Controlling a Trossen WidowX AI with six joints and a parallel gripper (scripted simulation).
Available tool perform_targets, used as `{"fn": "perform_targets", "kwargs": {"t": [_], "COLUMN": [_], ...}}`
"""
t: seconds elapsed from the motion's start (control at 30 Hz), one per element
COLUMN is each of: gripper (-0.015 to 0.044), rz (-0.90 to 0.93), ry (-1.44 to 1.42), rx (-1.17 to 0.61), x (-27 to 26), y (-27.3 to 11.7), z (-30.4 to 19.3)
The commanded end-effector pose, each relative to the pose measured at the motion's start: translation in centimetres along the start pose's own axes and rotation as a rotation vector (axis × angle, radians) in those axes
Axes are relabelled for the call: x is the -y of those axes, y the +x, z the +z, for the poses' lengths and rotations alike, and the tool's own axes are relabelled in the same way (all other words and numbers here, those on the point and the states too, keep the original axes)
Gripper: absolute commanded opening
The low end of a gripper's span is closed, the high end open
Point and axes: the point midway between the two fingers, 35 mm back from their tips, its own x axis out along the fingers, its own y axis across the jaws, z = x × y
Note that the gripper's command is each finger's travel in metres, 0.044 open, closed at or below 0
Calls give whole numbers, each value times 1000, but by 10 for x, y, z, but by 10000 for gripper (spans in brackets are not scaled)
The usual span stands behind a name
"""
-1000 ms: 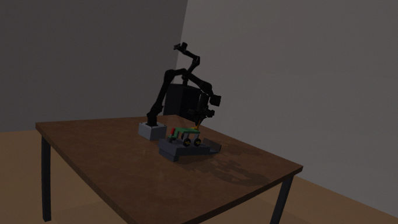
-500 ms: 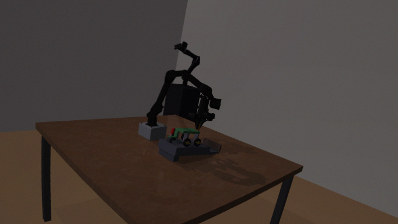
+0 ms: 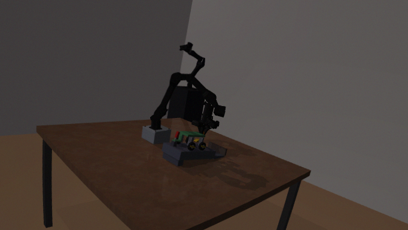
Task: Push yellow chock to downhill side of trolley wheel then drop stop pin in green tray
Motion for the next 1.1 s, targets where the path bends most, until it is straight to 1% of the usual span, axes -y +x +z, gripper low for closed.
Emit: {"fn": "perform_targets", "kwargs": {"t": [0.0, 1.07], "gripper": [0, 0], "rz": [-11, -13], "ry": [-5, -5], "rx": [-8, -8], "x": [2, 24], "y": [12, 12], "z": [-2, 0]}}
